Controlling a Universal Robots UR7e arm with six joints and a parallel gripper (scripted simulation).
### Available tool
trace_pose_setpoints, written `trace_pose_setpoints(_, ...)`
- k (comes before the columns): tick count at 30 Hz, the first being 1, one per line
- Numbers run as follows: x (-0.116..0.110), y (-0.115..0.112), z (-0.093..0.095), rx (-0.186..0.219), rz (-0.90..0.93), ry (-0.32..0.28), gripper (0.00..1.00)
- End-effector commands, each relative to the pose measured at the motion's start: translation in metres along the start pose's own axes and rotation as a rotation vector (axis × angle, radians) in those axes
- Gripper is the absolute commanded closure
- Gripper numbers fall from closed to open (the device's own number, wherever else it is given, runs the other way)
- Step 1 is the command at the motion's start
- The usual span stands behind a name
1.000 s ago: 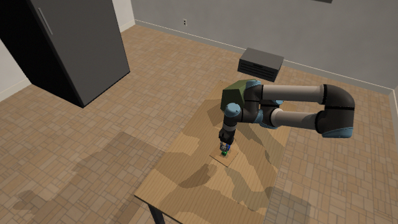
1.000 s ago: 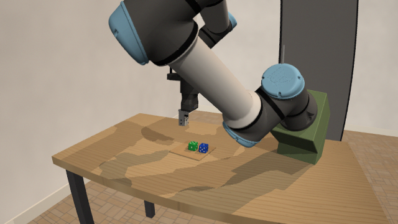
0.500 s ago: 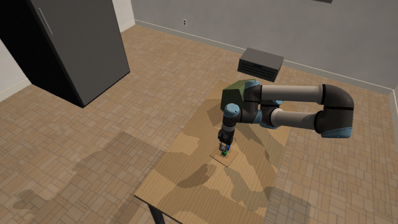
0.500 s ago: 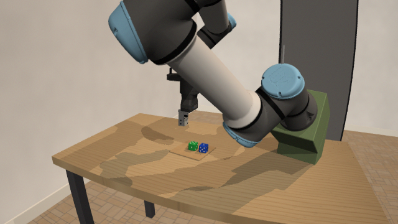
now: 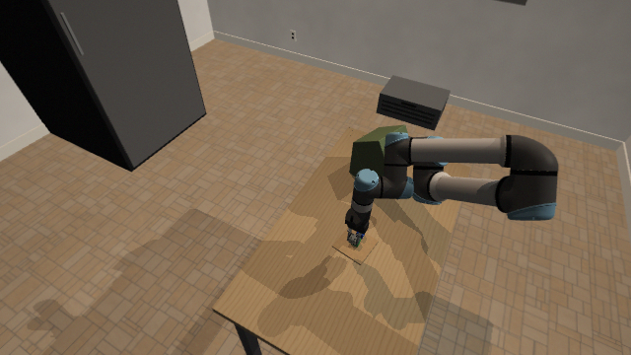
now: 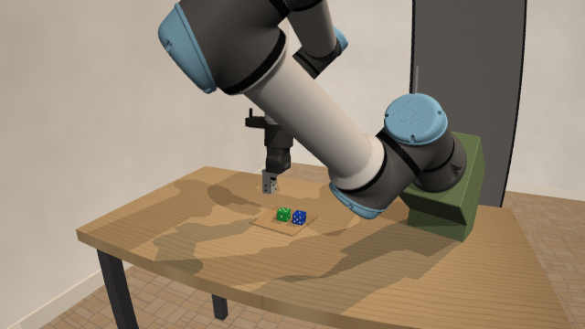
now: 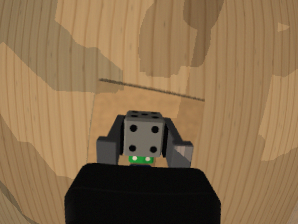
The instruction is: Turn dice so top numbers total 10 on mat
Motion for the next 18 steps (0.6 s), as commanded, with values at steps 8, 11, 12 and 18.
trace_pose_setpoints(8, 0.002, 0.001, 0.047, -0.003, 0.000, 0.002, 0.43)
trace_pose_setpoints(11, 0.002, 0.001, 0.057, -0.003, 0.000, 0.002, 0.43)
trace_pose_setpoints(12, 0.002, 0.001, 0.059, -0.003, 0.000, 0.002, 0.43)
trace_pose_setpoints(18, 0.002, 0.001, 0.067, -0.003, 0.000, 0.002, 0.43)
Point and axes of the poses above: the point where the finger pads meet when closed, its own z axis out along the fingers, its own y axis across the jaws, x = y × z, the point moved 9 cm from there along -z, back along the fingers, and after that the axes turned 6 degrees about z, right-handed, at the moved point
